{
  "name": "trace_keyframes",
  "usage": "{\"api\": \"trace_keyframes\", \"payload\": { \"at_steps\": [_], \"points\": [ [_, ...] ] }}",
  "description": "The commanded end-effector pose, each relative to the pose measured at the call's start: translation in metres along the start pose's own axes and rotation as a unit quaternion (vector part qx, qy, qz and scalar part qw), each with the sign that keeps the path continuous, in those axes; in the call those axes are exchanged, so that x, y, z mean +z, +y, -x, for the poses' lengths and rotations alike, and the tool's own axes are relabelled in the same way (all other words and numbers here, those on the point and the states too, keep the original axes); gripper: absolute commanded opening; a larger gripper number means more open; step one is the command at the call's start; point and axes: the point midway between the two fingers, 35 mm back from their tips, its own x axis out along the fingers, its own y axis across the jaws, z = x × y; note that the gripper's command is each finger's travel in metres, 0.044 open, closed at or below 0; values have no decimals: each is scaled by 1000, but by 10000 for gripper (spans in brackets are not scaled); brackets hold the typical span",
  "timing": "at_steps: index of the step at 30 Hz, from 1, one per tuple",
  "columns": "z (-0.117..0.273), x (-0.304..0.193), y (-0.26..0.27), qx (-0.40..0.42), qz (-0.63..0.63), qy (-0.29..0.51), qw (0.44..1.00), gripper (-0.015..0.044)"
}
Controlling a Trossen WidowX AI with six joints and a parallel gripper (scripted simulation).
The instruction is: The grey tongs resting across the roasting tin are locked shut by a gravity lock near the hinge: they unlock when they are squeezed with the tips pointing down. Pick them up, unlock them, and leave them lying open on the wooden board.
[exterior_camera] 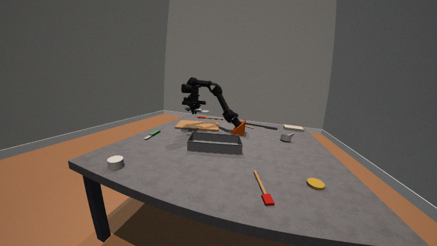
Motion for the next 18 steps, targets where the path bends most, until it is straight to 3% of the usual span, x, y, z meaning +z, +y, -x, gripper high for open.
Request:
{"api": "trace_keyframes", "payload": {
  "at_steps": [1, 18],
  "points": [
    [-2, 6, -5, -6, 13, 8, 1000, -150],
    [-9, 38, -34, -31, 77, 35, 996, -150]
  ]
}}
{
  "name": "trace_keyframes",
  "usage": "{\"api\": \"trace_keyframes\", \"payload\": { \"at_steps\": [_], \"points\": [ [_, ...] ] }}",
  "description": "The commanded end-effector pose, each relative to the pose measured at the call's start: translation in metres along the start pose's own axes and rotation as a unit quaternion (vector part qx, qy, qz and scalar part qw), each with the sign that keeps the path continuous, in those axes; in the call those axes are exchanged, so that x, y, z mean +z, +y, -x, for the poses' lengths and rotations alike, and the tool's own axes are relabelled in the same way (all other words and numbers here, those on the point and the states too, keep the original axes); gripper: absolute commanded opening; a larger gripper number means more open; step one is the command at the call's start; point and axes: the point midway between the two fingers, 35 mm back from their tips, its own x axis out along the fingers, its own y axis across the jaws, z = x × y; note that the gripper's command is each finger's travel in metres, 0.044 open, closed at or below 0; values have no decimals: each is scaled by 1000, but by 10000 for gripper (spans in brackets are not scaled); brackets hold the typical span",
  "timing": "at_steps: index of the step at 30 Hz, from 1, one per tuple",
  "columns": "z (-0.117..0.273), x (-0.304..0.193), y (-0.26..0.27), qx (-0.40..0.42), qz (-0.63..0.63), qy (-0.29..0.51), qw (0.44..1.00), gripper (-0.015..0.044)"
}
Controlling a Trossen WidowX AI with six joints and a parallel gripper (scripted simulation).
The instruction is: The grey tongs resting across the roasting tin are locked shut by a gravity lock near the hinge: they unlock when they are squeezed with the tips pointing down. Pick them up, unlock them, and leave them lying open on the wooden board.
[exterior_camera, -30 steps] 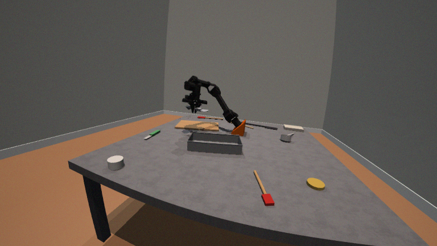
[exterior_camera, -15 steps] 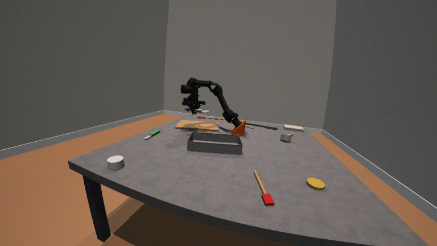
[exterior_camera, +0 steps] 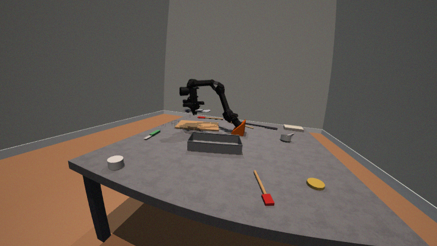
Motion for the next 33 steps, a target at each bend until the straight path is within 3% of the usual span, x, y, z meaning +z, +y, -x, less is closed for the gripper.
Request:
{"api": "trace_keyframes", "payload": {
  "at_steps": [1, 33],
  "points": [
    [0, 4, -6, 2, 13, 5, 1000, -150],
    [11, 40, -63, 8, 142, 3, 990, -150]
  ]
}}
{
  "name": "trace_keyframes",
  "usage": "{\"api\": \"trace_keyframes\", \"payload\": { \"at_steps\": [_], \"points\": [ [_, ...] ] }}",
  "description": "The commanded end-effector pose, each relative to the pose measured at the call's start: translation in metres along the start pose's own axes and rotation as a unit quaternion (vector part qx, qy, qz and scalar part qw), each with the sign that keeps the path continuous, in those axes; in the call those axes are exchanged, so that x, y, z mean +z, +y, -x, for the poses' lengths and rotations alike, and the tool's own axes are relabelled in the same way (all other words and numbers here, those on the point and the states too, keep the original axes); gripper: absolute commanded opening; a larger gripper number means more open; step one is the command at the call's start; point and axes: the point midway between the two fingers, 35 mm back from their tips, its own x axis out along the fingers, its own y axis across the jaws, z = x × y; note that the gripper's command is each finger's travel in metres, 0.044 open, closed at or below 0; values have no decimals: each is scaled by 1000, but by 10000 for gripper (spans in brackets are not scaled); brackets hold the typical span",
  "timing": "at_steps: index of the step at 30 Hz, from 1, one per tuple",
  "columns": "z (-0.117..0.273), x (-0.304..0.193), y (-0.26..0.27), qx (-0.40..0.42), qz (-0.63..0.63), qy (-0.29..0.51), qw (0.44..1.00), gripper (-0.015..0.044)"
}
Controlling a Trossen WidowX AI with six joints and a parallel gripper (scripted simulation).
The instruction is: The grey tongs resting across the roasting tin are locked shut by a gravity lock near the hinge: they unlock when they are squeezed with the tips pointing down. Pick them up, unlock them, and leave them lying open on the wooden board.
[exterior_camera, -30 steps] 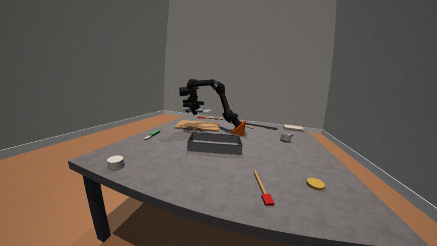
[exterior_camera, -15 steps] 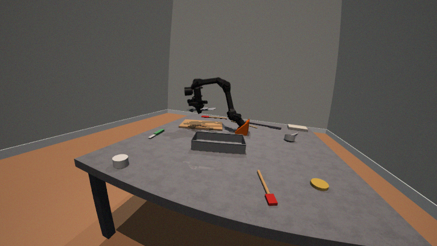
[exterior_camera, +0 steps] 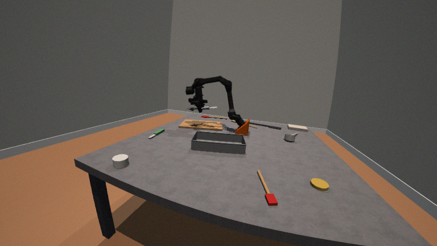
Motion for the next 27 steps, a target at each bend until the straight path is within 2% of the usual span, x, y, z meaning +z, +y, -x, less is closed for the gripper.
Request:
{"api": "trace_keyframes", "payload": {
  "at_steps": [1, 27],
  "points": [
    [3, 1, -5, 4, 17, -7, 1000, -150],
    [27, 8, -44, -18, 146, -65, 987, -150]
  ]
}}
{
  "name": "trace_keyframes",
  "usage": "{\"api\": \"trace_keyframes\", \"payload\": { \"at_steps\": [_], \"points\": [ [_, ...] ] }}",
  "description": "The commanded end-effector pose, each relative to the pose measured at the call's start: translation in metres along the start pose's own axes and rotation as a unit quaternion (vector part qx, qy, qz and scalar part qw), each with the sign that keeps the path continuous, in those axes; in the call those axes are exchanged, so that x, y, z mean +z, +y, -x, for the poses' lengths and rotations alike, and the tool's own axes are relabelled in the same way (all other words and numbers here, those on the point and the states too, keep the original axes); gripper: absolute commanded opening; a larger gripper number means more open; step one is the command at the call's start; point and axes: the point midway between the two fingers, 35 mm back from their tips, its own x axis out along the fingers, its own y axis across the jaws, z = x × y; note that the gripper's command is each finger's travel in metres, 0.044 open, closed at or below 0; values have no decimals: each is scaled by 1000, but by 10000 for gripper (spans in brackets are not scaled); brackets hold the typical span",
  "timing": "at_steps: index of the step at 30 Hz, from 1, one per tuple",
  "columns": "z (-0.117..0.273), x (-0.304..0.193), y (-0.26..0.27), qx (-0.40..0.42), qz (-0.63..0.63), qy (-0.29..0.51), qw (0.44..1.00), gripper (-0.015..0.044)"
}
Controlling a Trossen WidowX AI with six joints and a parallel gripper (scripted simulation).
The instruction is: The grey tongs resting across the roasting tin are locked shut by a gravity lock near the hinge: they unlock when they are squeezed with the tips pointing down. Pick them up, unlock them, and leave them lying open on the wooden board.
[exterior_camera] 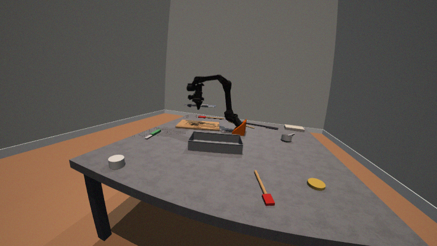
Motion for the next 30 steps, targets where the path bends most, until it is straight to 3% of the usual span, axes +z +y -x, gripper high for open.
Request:
{"api": "trace_keyframes", "payload": {
  "at_steps": [1, 30],
  "points": [
    [4, 0, -4, -5, 21, -12, 1000, -150],
    [18, -4, -1, -46, 128, -76, 988, -150]
  ]
}}
